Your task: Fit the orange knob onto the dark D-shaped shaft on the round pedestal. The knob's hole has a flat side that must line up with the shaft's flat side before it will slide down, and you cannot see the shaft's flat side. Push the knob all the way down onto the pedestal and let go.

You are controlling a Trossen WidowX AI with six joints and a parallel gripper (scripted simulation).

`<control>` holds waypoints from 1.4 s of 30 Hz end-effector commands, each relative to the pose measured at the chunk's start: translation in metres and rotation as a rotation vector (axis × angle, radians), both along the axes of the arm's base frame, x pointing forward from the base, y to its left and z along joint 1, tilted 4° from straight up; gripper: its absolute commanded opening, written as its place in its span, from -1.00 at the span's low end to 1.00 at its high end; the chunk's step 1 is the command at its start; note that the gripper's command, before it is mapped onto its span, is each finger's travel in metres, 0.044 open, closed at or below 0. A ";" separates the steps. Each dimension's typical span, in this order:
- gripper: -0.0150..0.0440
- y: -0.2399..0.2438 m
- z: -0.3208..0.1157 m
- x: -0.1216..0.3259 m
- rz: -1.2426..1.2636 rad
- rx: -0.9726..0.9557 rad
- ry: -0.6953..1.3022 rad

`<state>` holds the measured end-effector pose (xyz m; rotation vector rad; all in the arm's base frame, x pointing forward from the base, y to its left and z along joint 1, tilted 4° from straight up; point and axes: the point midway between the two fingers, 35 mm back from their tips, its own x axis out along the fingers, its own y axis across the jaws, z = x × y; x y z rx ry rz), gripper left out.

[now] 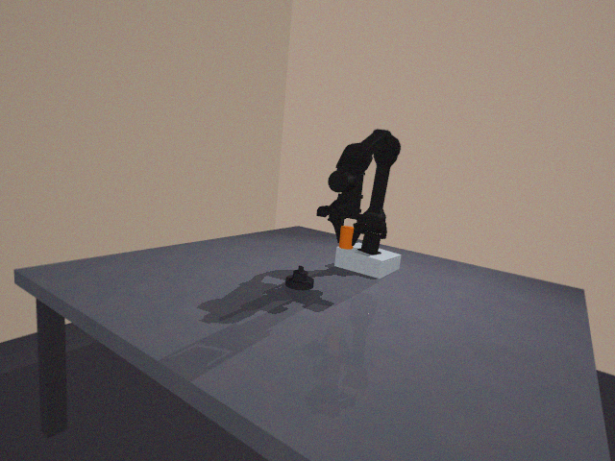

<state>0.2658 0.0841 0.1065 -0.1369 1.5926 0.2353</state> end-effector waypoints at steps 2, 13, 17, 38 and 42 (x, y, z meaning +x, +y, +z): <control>-0.49 -0.007 -0.002 0.015 0.003 -0.003 -0.014; -0.49 -0.025 -0.014 0.038 0.005 0.001 -0.020; -0.49 -0.032 -0.018 0.046 0.006 0.001 -0.021; -0.49 -0.079 -0.045 0.084 0.003 -0.008 -0.019; -0.49 -0.086 -0.049 0.087 0.003 -0.009 -0.019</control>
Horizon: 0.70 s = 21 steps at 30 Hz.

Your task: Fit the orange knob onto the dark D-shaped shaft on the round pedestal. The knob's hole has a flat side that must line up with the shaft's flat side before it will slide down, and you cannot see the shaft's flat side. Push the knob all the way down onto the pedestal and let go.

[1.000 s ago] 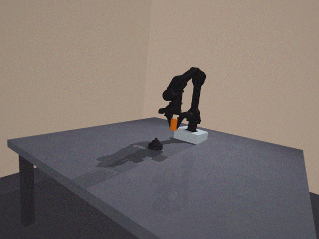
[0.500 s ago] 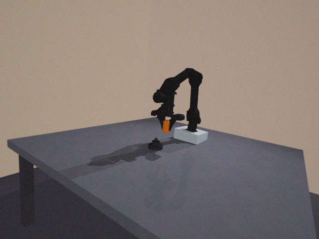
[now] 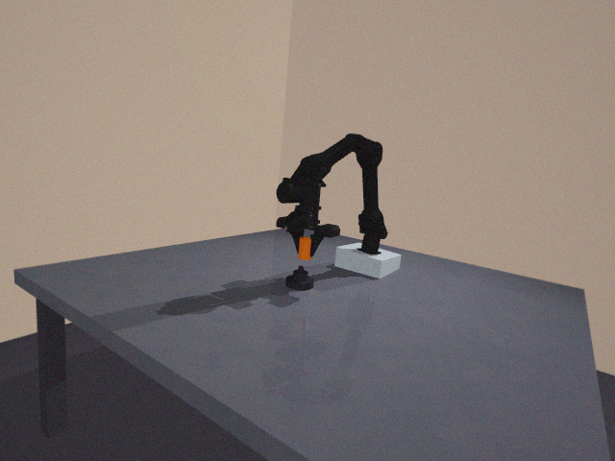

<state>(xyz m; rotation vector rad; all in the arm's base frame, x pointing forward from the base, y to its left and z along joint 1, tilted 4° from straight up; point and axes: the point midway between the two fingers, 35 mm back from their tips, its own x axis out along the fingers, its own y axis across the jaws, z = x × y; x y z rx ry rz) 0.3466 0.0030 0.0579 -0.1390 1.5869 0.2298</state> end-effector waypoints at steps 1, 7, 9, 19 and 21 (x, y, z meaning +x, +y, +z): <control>-0.49 -0.005 0.000 0.007 0.005 -0.005 -0.013; -0.49 -0.004 -0.012 0.007 0.005 -0.005 -0.013; -0.49 -0.004 -0.018 0.006 0.005 -0.005 -0.013; -0.49 -0.004 -0.022 0.007 0.002 -0.005 -0.013; -0.49 -0.004 -0.022 0.008 0.002 -0.005 -0.013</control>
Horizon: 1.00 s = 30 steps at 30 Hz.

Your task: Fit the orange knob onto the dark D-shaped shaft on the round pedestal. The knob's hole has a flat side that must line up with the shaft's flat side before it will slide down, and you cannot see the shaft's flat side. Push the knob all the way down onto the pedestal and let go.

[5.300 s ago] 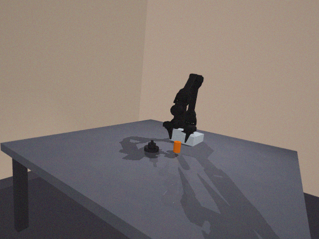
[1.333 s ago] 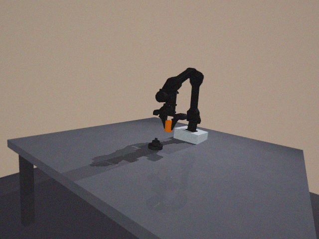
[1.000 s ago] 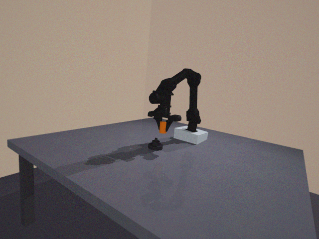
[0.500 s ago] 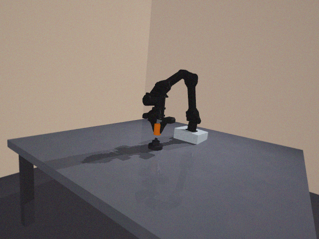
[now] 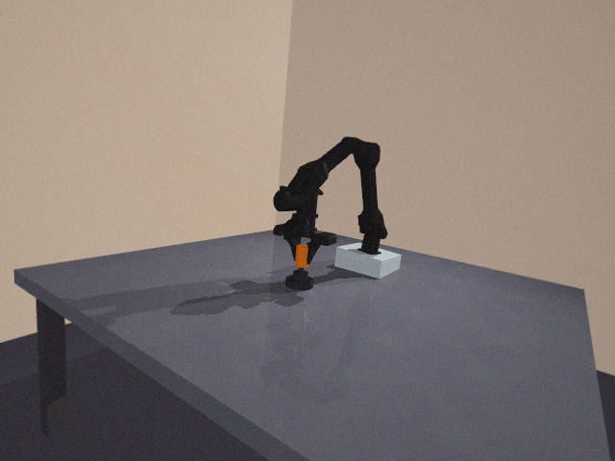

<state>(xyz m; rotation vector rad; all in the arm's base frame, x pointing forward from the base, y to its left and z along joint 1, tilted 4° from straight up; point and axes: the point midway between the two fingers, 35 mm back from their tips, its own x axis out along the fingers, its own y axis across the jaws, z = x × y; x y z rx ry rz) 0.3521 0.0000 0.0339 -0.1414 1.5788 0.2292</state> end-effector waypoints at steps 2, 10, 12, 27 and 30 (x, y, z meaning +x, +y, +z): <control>-0.49 -0.002 0.002 0.003 0.001 -0.004 -0.004; -0.49 -0.001 -0.001 0.004 0.001 -0.004 -0.005; -0.49 -0.001 -0.002 0.004 0.001 -0.004 -0.005; -0.49 -0.001 -0.001 0.002 0.001 -0.004 -0.004; -0.49 -0.001 0.002 0.001 0.001 -0.004 -0.004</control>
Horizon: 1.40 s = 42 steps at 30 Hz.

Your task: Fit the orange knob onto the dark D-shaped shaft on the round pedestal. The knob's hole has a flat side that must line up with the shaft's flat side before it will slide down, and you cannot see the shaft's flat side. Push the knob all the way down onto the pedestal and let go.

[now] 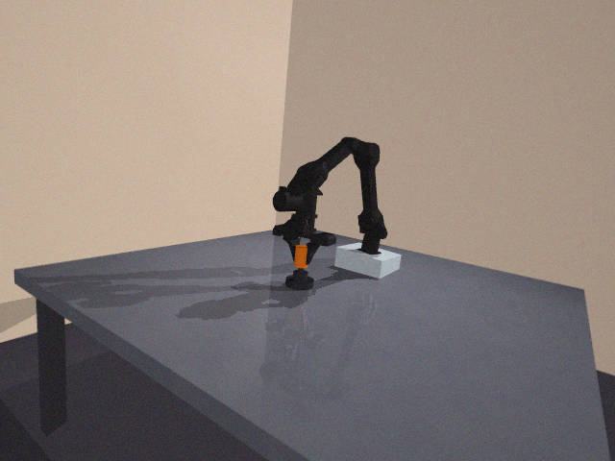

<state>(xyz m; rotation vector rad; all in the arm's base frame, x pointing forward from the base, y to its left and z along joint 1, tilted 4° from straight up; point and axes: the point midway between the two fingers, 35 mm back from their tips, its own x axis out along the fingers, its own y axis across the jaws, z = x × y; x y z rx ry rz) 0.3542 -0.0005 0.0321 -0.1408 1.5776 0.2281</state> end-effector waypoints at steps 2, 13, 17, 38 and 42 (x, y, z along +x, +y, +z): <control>-0.49 -0.001 0.004 -0.001 0.002 -0.004 -0.003; -0.49 -0.001 0.006 -0.003 0.211 0.000 -0.014; -0.49 -0.001 0.006 -0.002 0.211 0.000 -0.014; -0.49 -0.001 0.000 0.001 0.211 0.000 -0.014; -0.49 -0.001 0.000 0.000 0.211 0.000 -0.014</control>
